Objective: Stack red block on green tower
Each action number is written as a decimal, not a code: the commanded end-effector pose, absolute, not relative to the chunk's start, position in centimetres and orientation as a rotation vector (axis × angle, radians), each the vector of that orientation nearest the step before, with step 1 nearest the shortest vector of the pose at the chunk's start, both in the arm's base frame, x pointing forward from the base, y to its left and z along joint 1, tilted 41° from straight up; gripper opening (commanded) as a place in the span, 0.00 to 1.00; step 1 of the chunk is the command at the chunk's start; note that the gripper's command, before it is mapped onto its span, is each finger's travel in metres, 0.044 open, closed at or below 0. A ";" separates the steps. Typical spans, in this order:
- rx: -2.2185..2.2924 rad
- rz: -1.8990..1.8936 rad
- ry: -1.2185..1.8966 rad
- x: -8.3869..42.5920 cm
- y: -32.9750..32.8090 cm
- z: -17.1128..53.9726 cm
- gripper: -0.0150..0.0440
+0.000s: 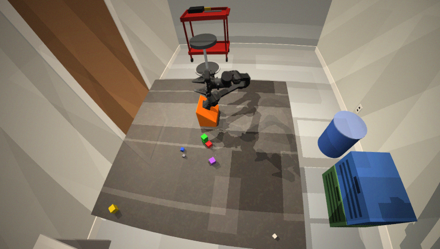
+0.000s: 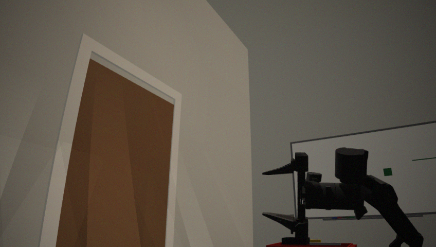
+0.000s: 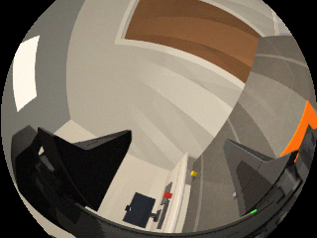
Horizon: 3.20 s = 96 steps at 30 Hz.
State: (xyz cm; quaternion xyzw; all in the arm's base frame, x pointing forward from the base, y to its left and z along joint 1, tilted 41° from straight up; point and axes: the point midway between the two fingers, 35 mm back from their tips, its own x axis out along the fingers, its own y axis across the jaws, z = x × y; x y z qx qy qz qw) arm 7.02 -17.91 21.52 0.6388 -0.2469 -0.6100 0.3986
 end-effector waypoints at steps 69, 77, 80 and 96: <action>-0.039 0.975 1.096 26.7 -0.5 4.4 1.00; -0.038 0.975 1.095 27.3 2.3 1.1 1.00; -0.037 0.976 1.094 27.4 2.6 0.8 1.00; -0.037 0.976 1.094 27.7 3.9 -0.8 1.00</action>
